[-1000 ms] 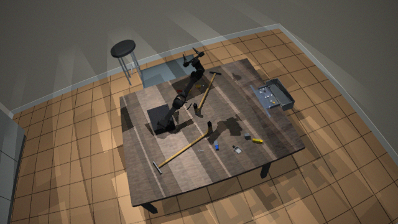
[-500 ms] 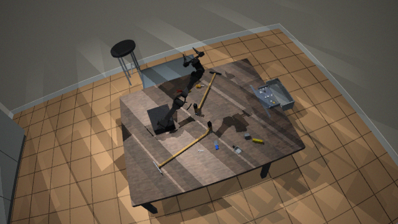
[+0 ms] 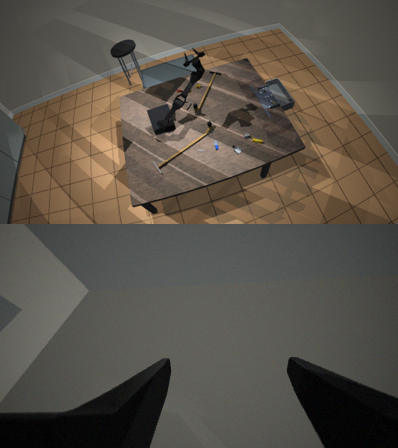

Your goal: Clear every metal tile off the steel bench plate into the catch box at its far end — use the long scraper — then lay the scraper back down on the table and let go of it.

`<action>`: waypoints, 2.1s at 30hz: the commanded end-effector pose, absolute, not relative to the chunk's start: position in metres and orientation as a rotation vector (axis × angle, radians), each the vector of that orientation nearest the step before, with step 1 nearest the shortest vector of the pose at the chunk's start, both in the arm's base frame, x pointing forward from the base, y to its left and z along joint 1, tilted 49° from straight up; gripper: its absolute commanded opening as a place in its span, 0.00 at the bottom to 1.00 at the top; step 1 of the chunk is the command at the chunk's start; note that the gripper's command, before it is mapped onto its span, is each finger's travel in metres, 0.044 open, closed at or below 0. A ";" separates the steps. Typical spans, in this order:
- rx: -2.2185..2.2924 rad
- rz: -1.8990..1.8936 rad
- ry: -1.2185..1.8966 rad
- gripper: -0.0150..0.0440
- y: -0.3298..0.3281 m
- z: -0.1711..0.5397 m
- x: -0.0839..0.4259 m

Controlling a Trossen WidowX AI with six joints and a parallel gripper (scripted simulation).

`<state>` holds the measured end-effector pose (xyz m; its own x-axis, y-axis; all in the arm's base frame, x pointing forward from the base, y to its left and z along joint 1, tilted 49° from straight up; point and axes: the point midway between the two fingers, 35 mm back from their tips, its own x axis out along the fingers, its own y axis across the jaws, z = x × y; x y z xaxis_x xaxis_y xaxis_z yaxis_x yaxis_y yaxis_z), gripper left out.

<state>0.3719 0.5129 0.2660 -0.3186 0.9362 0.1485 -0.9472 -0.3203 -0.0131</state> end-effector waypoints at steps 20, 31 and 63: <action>0.222 1.566 0.129 0.25 0.495 0.251 0.436; 0.241 1.398 0.255 0.25 0.480 0.236 0.463; 0.197 0.896 0.598 0.25 0.406 0.174 0.515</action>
